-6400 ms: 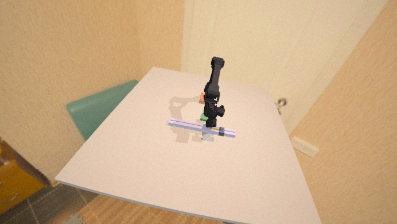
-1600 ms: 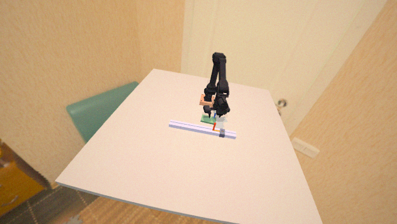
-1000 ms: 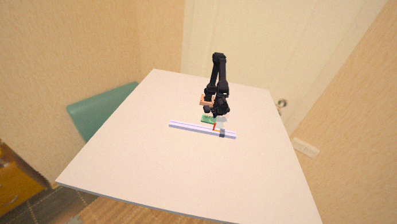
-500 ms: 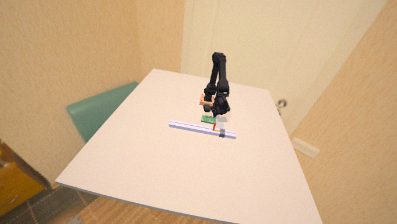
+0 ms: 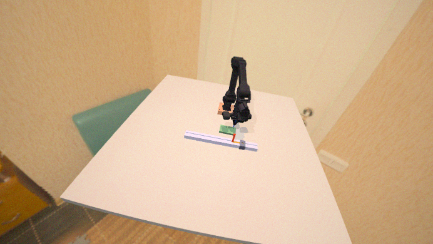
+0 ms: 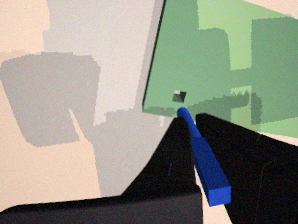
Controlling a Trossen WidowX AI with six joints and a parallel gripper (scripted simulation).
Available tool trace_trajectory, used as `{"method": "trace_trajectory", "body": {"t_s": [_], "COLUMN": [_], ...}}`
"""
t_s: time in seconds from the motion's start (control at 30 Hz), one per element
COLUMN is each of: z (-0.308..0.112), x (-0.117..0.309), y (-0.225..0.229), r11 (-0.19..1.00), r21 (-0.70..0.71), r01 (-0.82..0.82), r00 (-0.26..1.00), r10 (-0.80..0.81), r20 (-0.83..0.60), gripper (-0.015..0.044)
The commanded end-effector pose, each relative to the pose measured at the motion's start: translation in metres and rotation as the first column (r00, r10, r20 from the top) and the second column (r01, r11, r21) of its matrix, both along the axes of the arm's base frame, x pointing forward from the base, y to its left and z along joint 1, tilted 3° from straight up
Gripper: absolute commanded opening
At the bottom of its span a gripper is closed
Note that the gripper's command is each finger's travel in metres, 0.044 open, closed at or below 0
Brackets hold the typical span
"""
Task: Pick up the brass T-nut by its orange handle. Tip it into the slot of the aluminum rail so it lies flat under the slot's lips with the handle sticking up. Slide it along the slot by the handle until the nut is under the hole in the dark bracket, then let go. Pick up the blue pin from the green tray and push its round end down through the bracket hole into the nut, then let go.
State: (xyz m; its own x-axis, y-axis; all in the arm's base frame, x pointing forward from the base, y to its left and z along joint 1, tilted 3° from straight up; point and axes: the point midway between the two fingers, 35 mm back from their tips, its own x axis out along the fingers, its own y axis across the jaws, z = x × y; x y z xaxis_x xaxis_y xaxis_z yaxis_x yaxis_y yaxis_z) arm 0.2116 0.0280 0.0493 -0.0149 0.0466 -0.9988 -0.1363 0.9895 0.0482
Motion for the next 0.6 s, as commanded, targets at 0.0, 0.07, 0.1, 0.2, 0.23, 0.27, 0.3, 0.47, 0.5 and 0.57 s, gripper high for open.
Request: {"method": "trace_trajectory", "body": {"t_s": [0.0,0.07,0.1,0.2,0.23,0.27,0.3,0.47,0.5,0.57], "z": [0.01,0.017,0.02,0.029,0.032,0.036,0.039,0.052,0.053,0.053], "x": [0.003,0.003,0.003,0.003,0.003,0.002,0.002,0.0,0.0,0.0], "y": [0.0,-0.001,-0.001,-0.001,-0.001,-0.001,-0.002,-0.002,-0.002,-0.002], "r11": [1.0,1.0,1.0,1.0,1.0,1.0,1.0,1.0,1.0,1.0], "r21": [0.0,0.0,0.0,0.0,0.0,0.0,0.0,-0.001,-0.001,-0.001], "r01": [0.0,0.0,0.0,0.001,0.001,0.001,0.001,0.001,0.001,0.001], "r00": [1.0,1.0,1.0,1.0,1.0,1.0,1.0,1.0,1.0,1.0], "r10": [0.0,0.0,0.0,-0.001,-0.001,-0.001,-0.001,-0.001,-0.001,-0.001], "r20": [0.01,0.011,0.011,0.012,0.013,0.013,0.014,0.016,0.016,0.016], "gripper": [-0.015,-0.015,-0.015,-0.015,-0.015,-0.015,-0.015,-0.015,-0.015,-0.015]}}
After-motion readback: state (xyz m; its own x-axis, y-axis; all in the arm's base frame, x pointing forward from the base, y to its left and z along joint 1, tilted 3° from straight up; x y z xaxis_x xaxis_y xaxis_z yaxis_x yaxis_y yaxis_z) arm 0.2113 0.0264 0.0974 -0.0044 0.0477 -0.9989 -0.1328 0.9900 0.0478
